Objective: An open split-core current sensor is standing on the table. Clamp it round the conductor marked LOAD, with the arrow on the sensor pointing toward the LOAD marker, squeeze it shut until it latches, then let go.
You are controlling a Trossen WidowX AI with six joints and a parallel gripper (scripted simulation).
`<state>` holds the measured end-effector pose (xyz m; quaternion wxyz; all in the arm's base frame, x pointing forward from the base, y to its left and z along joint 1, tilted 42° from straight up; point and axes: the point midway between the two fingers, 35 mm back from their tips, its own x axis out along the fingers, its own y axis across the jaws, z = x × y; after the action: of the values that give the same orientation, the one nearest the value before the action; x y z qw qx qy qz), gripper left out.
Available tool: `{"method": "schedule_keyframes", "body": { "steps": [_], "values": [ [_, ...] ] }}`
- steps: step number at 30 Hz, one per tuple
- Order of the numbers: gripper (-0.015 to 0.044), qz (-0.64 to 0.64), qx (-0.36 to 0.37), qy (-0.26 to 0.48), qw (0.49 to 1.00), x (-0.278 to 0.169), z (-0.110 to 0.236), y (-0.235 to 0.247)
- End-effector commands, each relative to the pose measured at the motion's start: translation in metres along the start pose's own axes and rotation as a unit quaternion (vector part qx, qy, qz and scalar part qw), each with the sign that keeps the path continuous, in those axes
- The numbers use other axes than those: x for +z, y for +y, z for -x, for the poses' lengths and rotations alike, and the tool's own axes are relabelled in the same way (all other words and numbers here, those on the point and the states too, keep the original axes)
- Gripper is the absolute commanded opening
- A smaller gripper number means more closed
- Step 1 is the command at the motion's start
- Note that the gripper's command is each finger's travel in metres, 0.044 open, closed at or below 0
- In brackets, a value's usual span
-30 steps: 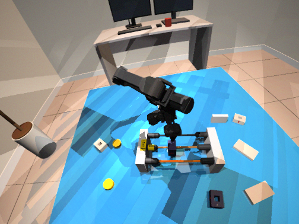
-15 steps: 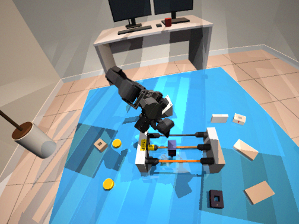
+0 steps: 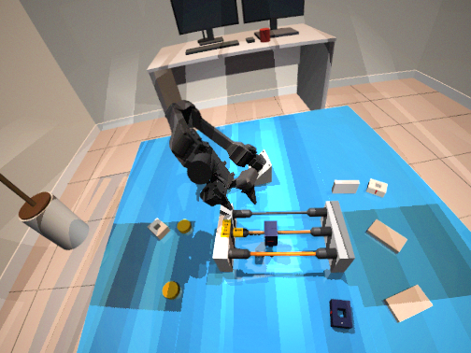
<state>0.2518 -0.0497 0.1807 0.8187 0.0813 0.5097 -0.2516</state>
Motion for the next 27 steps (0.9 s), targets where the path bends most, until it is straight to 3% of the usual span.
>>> {"method": "schedule_keyframes", "body": {
  "steps": [1,12,21,22,27],
  "values": [
    [0.0440,0.313,0.067,-0.098,0.942,-0.009,0.020,-0.021],
    [0.0440,0.528,0.037,-0.189,0.827,-0.013,0.036,-0.032],
    [0.0440,0.529,0.037,-0.189,0.826,-0.013,0.036,-0.032],
    [0.0440,0.452,0.049,-0.157,0.877,-0.009,0.032,-0.030],
    [0.0440,0.452,0.049,-0.157,0.877,-0.009,0.032,-0.030]
  ]
}}
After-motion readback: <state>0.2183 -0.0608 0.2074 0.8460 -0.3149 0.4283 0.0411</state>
